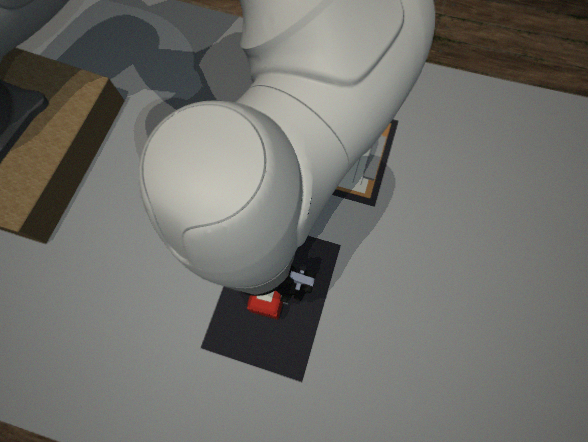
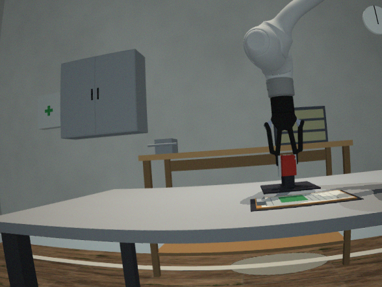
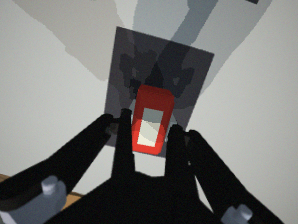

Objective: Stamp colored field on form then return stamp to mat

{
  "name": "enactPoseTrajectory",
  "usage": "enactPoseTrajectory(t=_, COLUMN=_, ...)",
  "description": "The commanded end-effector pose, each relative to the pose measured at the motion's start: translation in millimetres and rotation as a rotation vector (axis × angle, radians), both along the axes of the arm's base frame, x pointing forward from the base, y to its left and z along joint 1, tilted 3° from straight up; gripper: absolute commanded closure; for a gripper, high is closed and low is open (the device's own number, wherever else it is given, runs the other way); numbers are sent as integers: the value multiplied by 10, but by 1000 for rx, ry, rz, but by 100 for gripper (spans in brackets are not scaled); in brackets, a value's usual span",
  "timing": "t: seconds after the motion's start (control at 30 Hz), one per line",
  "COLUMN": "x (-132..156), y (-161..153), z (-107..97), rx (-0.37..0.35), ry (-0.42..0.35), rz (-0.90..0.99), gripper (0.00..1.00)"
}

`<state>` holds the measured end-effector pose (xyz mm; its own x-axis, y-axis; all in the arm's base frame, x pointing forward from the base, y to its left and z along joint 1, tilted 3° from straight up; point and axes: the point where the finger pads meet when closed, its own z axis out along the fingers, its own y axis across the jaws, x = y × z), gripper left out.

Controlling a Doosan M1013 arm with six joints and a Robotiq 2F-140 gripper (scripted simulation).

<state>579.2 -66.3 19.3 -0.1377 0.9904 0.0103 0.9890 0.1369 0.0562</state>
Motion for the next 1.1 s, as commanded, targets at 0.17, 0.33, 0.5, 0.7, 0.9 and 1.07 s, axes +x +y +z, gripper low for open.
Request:
enactPoseTrajectory(t=0.17, x=0, y=0, z=1, rx=0, ry=0, rz=0, gripper=84)
enactPoseTrajectory(t=0.33, x=0, y=0, z=1, rx=0, ry=0, rz=0, gripper=84)
enactPoseTrajectory(t=0.5, x=0, y=0, z=1, rx=0, ry=0, rz=0, gripper=84)
enactPoseTrajectory(t=0.7, x=0, y=0, z=1, rx=0, ry=0, rz=0, gripper=84)
enactPoseTrajectory(t=0.9, x=0, y=0, z=8, rx=0, ry=0, rz=0, gripper=84)
enactPoseTrajectory(t=1.07, x=-4, y=-1, z=82, rx=0, ry=0, rz=0, gripper=84)
